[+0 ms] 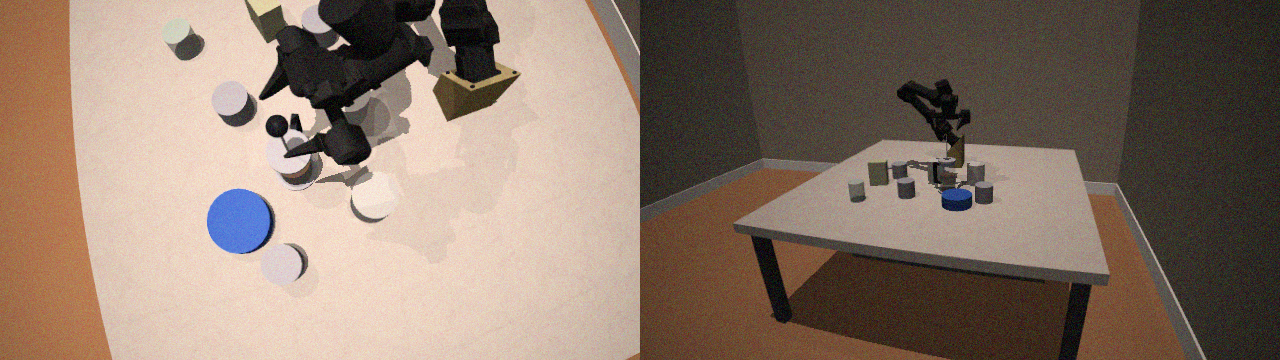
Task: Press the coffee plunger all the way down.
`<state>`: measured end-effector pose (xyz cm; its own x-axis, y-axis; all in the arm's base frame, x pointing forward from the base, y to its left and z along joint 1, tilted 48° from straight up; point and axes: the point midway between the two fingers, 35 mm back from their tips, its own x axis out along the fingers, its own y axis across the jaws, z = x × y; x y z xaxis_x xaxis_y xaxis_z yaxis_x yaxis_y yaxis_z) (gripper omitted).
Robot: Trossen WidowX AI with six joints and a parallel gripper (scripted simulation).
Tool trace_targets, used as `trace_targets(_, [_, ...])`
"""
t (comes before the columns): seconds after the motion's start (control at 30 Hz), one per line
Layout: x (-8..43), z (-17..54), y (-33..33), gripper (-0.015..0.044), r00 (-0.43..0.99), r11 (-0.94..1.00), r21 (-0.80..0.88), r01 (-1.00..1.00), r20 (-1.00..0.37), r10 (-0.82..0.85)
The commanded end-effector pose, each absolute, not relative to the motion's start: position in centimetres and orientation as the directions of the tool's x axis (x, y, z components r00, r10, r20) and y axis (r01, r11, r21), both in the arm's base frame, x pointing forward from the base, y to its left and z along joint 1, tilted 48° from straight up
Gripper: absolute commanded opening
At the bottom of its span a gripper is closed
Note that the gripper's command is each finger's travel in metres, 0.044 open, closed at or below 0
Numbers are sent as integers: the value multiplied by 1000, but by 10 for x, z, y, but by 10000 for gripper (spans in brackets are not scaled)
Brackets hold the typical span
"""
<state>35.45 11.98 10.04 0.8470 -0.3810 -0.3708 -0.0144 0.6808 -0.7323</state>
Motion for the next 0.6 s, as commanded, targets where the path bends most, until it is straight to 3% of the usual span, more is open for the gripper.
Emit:
trace_targets(0.0, [356, 100, 120, 361, 848, 681, -732, -19, -372, -377])
trace_targets(0.27, [356, 100, 120, 151, 848, 681, -732, -19, -372, -377])
trace_targets(0.57, [356, 100, 120, 125, 848, 681, -732, -19, -372, -377])
